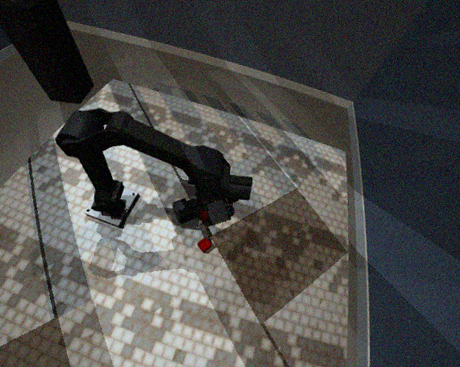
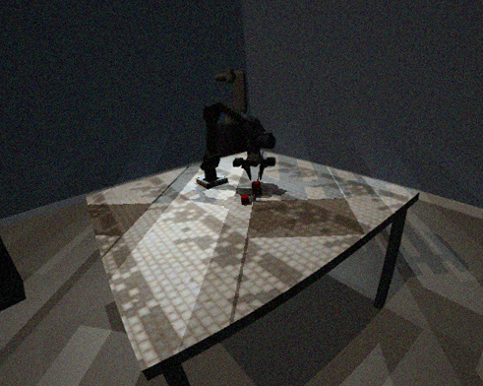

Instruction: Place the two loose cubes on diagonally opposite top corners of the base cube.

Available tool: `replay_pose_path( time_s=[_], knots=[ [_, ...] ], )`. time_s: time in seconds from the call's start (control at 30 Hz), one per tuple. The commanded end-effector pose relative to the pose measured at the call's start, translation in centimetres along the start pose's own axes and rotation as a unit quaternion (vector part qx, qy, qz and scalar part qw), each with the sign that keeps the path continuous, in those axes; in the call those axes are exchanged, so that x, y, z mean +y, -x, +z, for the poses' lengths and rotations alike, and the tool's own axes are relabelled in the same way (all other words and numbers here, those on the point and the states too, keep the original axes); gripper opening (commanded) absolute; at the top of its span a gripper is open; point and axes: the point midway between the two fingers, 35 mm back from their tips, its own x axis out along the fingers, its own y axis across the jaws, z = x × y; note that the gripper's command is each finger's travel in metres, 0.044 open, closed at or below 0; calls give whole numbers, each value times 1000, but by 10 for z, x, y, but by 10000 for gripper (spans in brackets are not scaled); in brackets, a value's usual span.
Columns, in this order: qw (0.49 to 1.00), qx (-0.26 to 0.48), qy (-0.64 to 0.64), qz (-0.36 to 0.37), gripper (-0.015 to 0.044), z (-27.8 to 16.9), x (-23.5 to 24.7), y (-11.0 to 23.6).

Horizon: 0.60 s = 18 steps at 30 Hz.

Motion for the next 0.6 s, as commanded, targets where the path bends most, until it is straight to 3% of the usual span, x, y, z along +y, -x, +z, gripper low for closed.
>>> replay_pose_path(
  time_s=[0.0, 0.13, 0.57],
  knots=[
    [1000, 0, 0, 1, 205, 0, 0, 5],
    [999, -1, 35, 1, 265, 3, -1, 4],
    [942, -3, 336, -1, 265, 32, -10, 19]
  ],
)
